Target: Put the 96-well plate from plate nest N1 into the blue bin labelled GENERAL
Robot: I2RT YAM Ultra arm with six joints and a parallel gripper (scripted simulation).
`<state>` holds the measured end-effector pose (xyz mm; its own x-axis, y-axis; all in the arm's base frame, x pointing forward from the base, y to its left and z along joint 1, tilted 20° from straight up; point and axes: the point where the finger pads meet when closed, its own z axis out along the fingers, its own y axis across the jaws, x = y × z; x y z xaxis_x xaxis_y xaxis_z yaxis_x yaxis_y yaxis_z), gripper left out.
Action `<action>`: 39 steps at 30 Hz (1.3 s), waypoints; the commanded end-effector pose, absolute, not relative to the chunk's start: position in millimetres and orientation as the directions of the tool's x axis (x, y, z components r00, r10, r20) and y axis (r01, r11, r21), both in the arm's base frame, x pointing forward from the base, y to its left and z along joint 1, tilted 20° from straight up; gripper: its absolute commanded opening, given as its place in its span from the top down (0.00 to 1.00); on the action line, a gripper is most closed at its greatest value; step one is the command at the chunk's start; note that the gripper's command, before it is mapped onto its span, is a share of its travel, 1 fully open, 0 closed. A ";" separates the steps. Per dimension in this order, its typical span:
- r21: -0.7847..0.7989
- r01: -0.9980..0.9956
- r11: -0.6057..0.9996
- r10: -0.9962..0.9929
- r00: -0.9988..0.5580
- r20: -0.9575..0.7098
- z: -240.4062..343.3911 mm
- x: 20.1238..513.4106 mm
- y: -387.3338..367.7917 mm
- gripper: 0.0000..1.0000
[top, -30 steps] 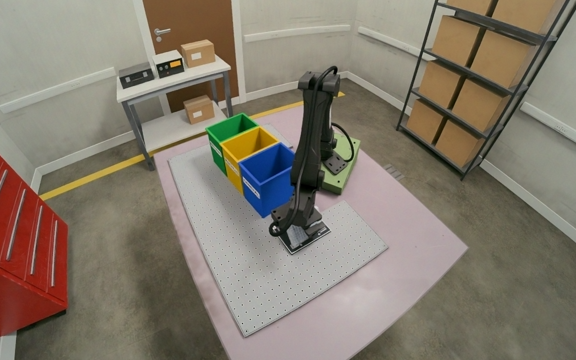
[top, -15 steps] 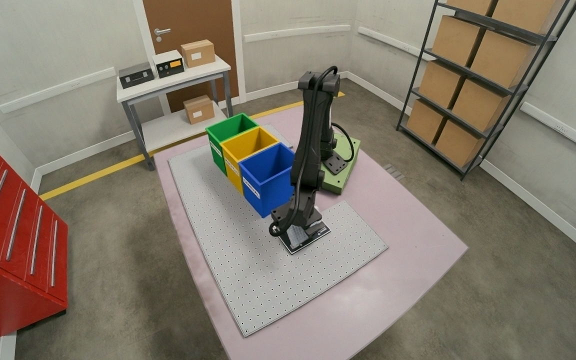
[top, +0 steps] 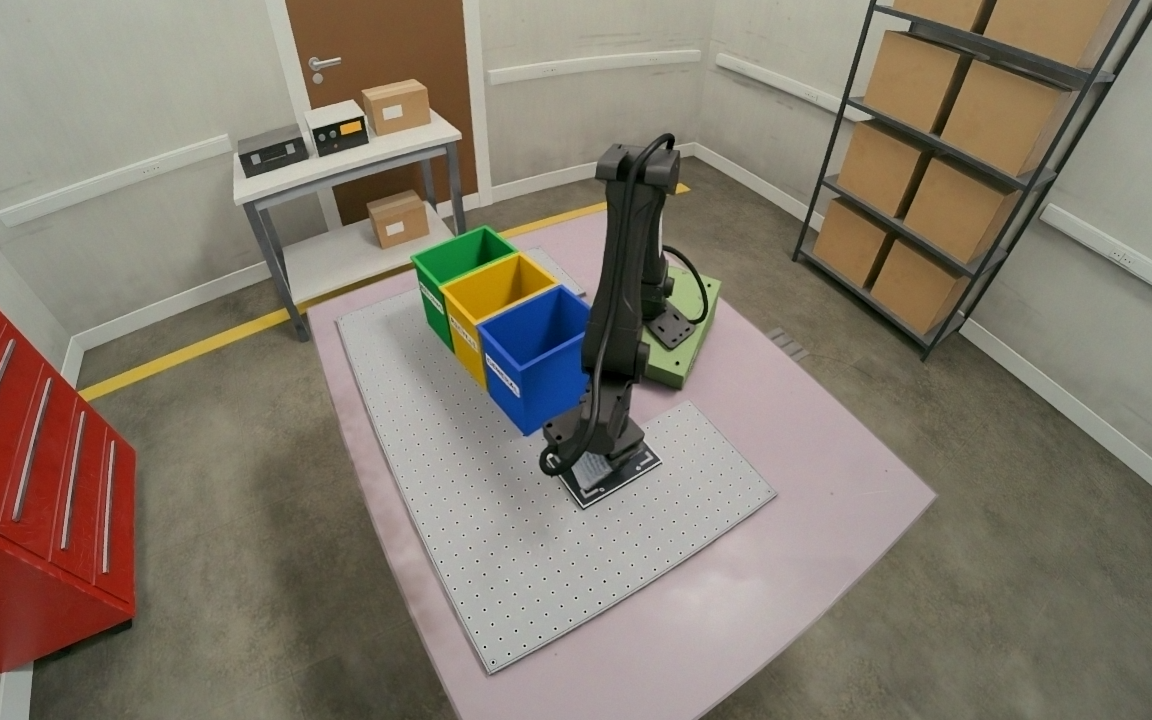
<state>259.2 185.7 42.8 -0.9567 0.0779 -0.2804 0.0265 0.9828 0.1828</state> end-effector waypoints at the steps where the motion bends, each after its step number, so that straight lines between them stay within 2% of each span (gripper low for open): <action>1: 0.163 0.042 0.986 0.090 -0.950 -0.300 39.3 264.6 181.0 1.00; 39: 0.142 0.057 0.988 0.095 -0.957 -0.273 34.2 258.2 173.5 1.00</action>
